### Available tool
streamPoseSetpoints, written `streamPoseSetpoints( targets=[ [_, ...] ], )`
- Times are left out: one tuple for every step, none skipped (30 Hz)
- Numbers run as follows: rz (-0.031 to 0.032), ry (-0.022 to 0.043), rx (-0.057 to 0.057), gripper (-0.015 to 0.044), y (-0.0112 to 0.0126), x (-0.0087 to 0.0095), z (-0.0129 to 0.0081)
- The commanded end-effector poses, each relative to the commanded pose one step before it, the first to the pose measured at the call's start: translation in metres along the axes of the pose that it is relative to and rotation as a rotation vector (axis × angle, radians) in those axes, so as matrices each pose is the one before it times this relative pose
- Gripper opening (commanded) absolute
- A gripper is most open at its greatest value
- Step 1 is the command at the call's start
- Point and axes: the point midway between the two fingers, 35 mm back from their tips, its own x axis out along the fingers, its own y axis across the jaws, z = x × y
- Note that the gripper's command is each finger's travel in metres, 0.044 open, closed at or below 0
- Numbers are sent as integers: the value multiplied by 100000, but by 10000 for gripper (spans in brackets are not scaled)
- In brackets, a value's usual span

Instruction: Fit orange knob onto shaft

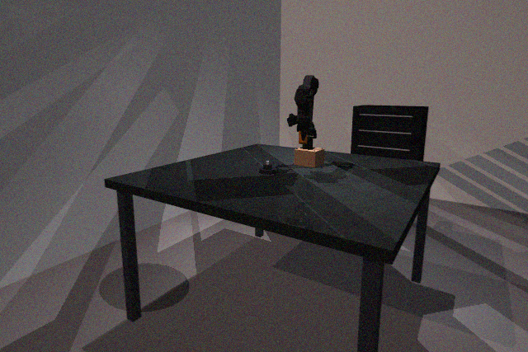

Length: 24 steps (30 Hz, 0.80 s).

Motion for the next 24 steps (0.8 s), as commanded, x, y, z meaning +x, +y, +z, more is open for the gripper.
streamPoseSetpoints(
  targets=[
    [-6997, -520, 61, 0, 303, 466, 87],
    [-1811, -3, 6, 0, 8, 156, 1],
    [-1811, -8, -2, 0, 9, 156, 0],
    [-1811, -13, -9, 0, 10, 156, 0],
    [-1812, -19, -15, 0, 12, 157, -1],
    [-1812, -24, -22, 0, 13, 157, -1],
    [-1812, -29, -29, 0, 15, 157, -1],
    [-1813, -35, -36, 0, 17, 157, -2],
    [-1813, -40, -43, 0, 18, 157, -2],
    [-1813, -46, -49, 0, 20, 158, -3],
    [-1813, -51, -56, 0, 21, 158, -3],
    [-1813, -57, -62, 0, 23, 158, -4],
    [-1813, -62, -69, 0, 24, 158, -4],
    [-1814, -68, -75, 0, 26, 158, -4],
    [-1814, -73, -81, 0, 28, 158, -5],
    [-31, -3, -6, 0, 19, 94, 3],
    [-59, -6, -11, 0, 36, 180, 6],
    [-88, -8, -16, 0, 53, 268, 8],
    [-119, -11, -21, 0, 67, 358, 10],
    [-150, -14, -27, 0, 78, 451, 11],
    [-171, -16, -31, 0, 81, 511, 12],
    [-182, -17, -33, 0, 80, 541, 11],
    [-185, -18, -33, 0, 80, 545, 11],
    [-177, -17, -32, 0, 78, 517, 10]
  ],
)
